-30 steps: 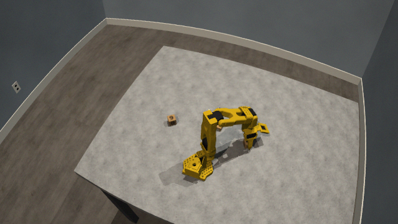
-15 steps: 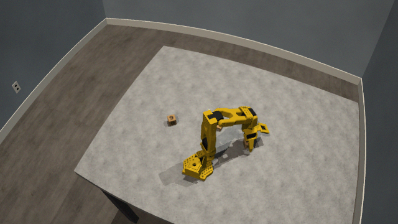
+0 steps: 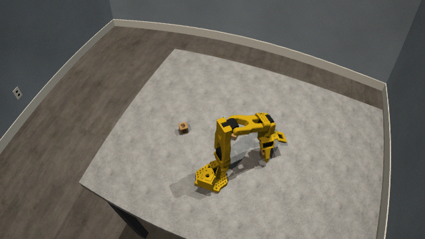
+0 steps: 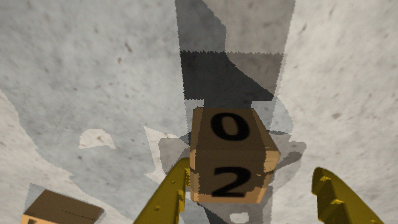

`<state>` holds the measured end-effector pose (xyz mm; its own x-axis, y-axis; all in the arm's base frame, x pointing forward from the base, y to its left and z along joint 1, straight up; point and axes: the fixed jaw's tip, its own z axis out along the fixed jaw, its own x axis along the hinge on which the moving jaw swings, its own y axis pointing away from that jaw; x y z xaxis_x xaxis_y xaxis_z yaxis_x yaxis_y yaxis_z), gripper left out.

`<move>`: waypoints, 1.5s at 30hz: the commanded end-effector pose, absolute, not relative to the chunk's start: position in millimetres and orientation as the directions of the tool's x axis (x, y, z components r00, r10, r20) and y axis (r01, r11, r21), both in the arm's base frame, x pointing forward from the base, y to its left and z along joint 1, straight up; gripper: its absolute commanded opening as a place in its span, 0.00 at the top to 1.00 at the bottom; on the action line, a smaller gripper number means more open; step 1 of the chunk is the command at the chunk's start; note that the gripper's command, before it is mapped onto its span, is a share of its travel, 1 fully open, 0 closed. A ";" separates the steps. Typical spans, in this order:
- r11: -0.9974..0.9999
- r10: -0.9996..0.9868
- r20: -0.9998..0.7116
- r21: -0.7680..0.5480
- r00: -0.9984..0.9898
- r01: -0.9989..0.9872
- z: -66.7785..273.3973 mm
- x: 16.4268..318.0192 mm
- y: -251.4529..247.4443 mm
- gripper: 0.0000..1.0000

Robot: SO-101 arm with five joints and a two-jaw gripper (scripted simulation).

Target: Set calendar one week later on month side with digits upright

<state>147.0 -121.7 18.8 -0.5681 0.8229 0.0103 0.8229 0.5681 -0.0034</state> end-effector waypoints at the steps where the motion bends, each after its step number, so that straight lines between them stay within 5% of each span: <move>1: 0.567 0.823 -0.045 0.011 -0.566 0.823 39.9 155.3 -126.3 0.64; 16: 0.567 0.823 -0.045 0.011 -0.566 0.823 76.6 152.2 -123.6 0.64; 45: 0.568 0.822 -0.073 0.018 -0.565 0.823 82.5 152.8 -124.2 0.64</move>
